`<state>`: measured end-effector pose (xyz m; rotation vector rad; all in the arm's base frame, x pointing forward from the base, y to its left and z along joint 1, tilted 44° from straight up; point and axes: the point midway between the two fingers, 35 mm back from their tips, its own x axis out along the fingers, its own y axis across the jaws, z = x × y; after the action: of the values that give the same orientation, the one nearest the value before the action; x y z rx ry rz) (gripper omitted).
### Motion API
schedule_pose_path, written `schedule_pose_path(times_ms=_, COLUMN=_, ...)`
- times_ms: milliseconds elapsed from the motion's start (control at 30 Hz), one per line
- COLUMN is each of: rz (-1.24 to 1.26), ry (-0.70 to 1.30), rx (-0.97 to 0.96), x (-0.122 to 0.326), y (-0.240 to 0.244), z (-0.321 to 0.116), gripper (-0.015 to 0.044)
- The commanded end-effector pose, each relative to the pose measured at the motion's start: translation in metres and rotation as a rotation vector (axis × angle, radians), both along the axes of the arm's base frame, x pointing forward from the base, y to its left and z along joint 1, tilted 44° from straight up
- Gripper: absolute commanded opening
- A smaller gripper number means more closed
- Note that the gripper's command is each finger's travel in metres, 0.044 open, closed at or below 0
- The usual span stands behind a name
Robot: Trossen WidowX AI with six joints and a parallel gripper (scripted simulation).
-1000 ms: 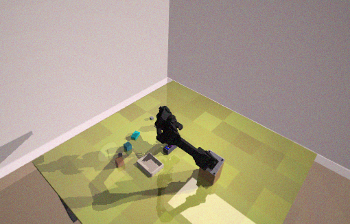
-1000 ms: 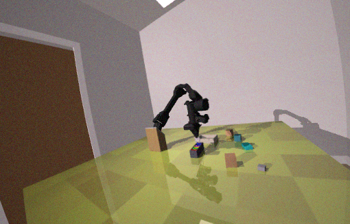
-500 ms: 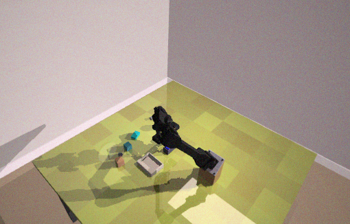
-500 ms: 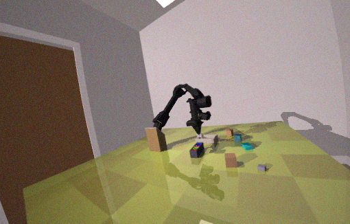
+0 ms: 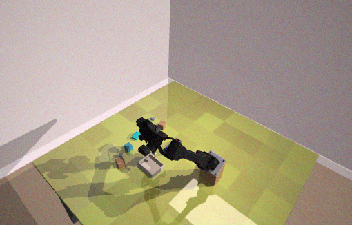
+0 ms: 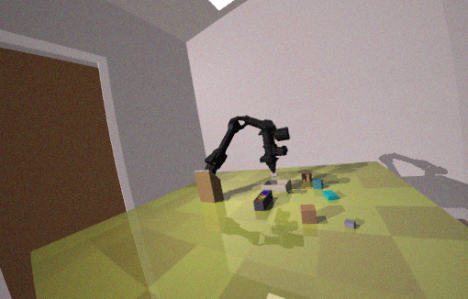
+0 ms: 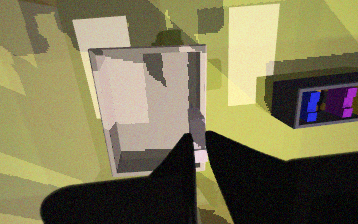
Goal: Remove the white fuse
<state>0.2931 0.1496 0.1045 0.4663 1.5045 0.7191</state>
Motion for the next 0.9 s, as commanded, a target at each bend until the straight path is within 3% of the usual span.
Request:
schedule_pose_path(times_ms=0, rz=0.0, ry=0.004, rx=0.014, x=-0.009, y=0.018, z=0.02, gripper=0.0)
schedule_pose_path(times_ms=867, rz=0.0, ry=0.004, rx=0.017, x=-0.013, y=0.044, z=0.0, gripper=0.0)
